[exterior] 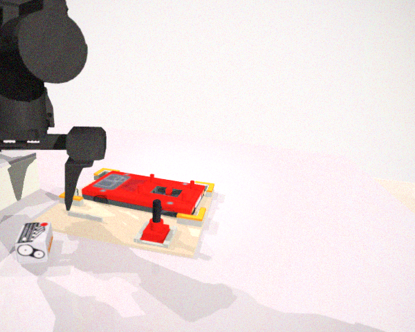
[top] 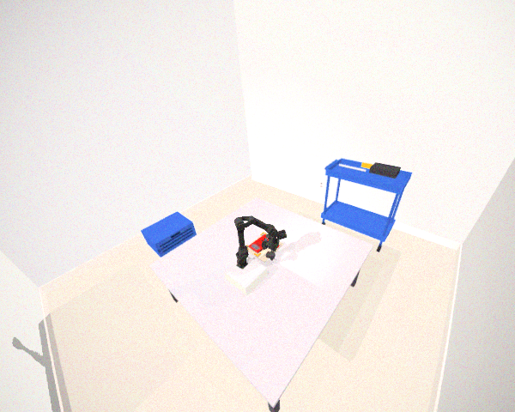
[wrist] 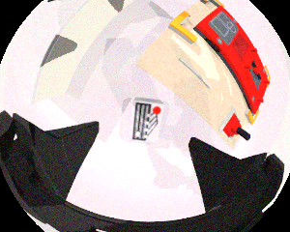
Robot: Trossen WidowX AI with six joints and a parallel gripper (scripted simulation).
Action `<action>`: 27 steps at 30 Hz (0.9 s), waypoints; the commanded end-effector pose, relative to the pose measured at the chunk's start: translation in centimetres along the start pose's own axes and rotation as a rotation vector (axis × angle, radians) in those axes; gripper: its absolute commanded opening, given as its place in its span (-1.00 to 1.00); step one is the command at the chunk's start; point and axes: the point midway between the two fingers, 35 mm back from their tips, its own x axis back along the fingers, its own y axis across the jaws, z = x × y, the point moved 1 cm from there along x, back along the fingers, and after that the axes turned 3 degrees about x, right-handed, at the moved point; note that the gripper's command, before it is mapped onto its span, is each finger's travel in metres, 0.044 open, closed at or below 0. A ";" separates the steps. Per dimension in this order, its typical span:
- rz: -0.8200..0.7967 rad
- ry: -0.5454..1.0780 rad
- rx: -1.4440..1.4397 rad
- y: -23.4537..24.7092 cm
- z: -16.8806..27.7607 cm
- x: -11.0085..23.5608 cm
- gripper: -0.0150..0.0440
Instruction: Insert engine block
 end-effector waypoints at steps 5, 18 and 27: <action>0.001 -0.001 0.067 0.0 0.0 0.1 1.00; 0.001 -0.001 0.067 -0.1 0.0 -1.7 1.00; 0.001 -0.001 0.067 -0.1 0.1 -3.1 1.00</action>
